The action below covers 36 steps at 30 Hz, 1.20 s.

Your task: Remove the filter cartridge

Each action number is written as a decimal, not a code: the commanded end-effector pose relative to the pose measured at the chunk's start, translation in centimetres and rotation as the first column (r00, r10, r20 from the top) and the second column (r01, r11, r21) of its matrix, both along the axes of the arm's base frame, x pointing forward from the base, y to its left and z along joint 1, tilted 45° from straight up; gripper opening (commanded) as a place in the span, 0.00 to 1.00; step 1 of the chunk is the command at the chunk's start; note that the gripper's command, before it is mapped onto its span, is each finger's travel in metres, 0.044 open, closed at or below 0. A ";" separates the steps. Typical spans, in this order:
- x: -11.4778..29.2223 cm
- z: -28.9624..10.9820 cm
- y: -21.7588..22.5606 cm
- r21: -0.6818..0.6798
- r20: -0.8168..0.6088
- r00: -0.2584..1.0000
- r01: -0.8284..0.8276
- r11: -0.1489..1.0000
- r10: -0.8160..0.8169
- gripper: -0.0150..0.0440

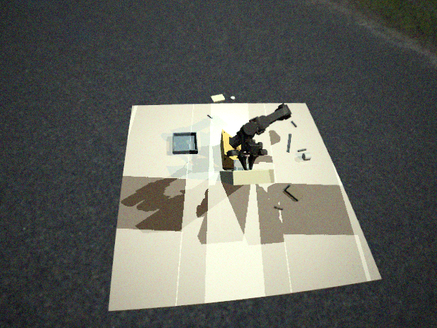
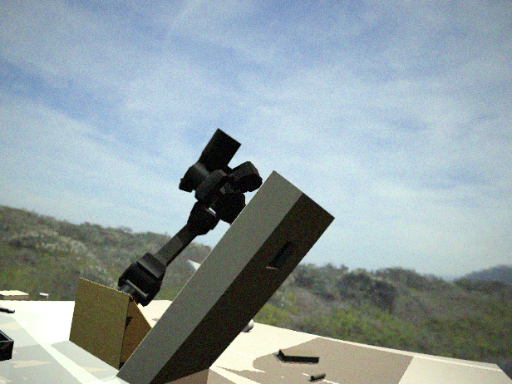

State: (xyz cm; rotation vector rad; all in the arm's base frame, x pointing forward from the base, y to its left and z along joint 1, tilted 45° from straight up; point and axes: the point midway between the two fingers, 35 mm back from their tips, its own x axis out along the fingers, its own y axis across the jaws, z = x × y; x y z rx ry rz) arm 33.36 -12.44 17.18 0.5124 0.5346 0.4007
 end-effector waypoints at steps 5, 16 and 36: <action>0.3 -0.2 0.2 0.000 -0.004 1.000 0.001 1.000 -0.001 0.42; 0.6 -0.4 0.4 0.000 -0.004 1.000 0.001 1.000 -0.001 0.42; 0.5 -0.3 0.3 -0.075 0.043 0.998 -0.032 0.997 0.035 0.25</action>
